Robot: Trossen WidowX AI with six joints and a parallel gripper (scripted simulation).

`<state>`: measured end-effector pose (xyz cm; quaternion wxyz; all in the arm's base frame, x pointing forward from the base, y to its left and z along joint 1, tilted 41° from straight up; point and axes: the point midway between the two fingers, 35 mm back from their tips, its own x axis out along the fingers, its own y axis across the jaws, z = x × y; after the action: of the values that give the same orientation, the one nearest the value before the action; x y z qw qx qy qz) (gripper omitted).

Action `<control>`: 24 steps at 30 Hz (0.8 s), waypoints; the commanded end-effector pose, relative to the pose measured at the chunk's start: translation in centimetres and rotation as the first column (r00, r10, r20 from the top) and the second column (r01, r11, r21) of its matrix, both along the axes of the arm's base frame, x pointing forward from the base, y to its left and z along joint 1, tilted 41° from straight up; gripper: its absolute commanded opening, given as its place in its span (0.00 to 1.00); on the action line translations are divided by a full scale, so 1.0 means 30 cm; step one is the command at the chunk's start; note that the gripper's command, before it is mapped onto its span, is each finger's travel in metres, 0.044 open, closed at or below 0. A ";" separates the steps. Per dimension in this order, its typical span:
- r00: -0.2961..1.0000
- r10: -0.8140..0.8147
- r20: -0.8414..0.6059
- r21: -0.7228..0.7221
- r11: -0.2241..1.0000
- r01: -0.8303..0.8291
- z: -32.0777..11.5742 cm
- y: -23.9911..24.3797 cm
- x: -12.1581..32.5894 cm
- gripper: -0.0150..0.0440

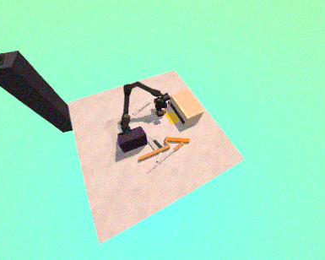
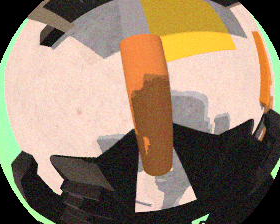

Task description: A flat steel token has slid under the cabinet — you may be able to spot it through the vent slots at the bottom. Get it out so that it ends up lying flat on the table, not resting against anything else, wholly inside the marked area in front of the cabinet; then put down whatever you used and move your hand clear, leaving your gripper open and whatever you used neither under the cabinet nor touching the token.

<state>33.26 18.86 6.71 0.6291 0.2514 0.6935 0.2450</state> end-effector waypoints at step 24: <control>1.000 0.000 0.005 0.001 1.000 0.000 -0.007 0.001 0.095 0.25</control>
<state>35.61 18.92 6.56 0.6297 0.2511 0.6931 0.2452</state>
